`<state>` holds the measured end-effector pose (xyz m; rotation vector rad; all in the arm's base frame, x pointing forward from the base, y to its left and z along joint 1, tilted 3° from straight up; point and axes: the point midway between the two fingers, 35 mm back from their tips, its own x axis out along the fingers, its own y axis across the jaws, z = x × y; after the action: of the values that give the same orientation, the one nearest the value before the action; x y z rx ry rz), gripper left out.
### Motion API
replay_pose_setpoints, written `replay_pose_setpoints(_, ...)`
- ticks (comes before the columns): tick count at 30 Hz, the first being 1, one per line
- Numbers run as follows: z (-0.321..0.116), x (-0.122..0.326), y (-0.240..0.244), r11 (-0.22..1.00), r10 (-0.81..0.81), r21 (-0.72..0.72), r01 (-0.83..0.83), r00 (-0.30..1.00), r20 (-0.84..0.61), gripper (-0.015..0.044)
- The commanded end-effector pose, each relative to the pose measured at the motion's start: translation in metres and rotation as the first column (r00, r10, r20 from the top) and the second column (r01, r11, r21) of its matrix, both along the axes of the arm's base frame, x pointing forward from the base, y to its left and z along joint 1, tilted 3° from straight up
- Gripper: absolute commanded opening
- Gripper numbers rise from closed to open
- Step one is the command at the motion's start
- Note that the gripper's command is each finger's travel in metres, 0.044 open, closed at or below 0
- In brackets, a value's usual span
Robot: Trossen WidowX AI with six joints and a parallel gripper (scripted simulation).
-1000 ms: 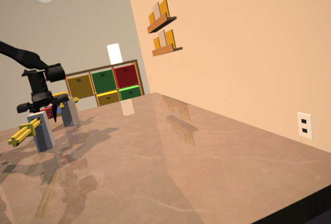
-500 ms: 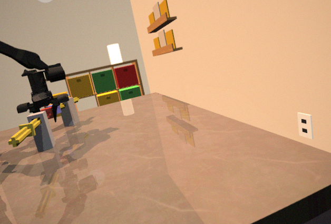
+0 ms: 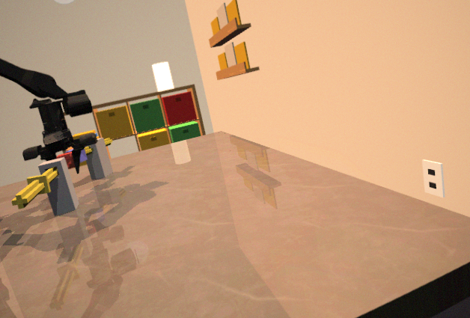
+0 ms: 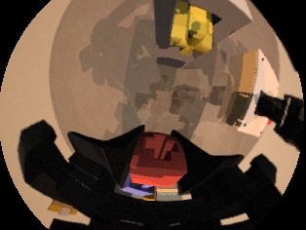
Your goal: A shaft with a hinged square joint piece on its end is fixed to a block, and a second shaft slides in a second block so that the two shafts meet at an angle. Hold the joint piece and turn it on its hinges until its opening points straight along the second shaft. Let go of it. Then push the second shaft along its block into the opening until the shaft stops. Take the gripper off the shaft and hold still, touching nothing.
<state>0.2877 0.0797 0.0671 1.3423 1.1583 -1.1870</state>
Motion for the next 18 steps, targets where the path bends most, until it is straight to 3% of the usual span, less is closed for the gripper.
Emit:
replay_pose_setpoints(1, 0.0003, -0.0014, 0.0001, 1.0, -0.026, -0.006, 0.026, 1.0, -0.002, 0.0)
replay_pose_setpoints(18, 0.0002, -0.001, 0.0, 1.0, -0.021, -0.005, 0.021, 1.0, -0.001, 0.0)
